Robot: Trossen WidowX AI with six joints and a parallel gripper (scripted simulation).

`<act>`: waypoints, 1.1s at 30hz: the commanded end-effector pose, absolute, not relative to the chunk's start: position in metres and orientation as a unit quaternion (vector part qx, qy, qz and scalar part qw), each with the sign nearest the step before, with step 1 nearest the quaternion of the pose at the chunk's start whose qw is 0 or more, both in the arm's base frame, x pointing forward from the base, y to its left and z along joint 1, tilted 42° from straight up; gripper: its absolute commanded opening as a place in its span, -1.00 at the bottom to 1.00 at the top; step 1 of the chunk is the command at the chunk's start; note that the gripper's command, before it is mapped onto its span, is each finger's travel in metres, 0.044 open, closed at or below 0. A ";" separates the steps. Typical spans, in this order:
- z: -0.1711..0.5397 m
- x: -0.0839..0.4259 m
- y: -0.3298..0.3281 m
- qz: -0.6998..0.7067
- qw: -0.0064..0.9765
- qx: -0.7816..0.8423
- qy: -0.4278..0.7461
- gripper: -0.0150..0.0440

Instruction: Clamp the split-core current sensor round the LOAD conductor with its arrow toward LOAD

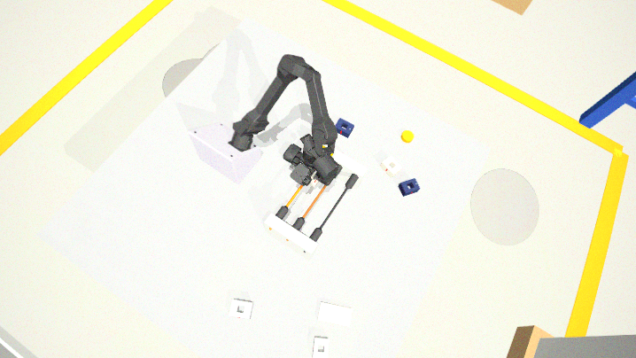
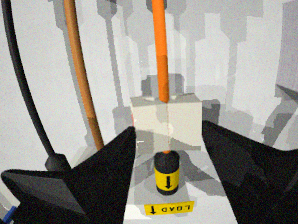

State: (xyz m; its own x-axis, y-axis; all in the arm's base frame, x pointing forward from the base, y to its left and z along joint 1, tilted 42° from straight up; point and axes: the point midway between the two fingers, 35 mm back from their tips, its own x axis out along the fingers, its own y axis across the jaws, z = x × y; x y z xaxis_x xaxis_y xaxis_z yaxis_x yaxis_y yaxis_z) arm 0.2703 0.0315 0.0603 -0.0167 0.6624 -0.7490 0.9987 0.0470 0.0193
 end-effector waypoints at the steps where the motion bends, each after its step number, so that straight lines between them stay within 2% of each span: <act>1: 0.061 0.270 0.031 -0.277 0.304 0.632 0.657 -0.49; 17: 0.061 0.270 0.031 -0.277 0.304 0.632 0.657 -0.49; 33: 0.061 0.270 0.031 -0.277 0.304 0.632 0.657 0.93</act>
State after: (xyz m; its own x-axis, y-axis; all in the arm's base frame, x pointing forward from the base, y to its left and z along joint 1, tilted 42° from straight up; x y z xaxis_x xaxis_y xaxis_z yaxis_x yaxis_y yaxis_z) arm 0.2704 0.0314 0.0603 -0.0162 0.6624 -0.7490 0.9987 0.0466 0.0196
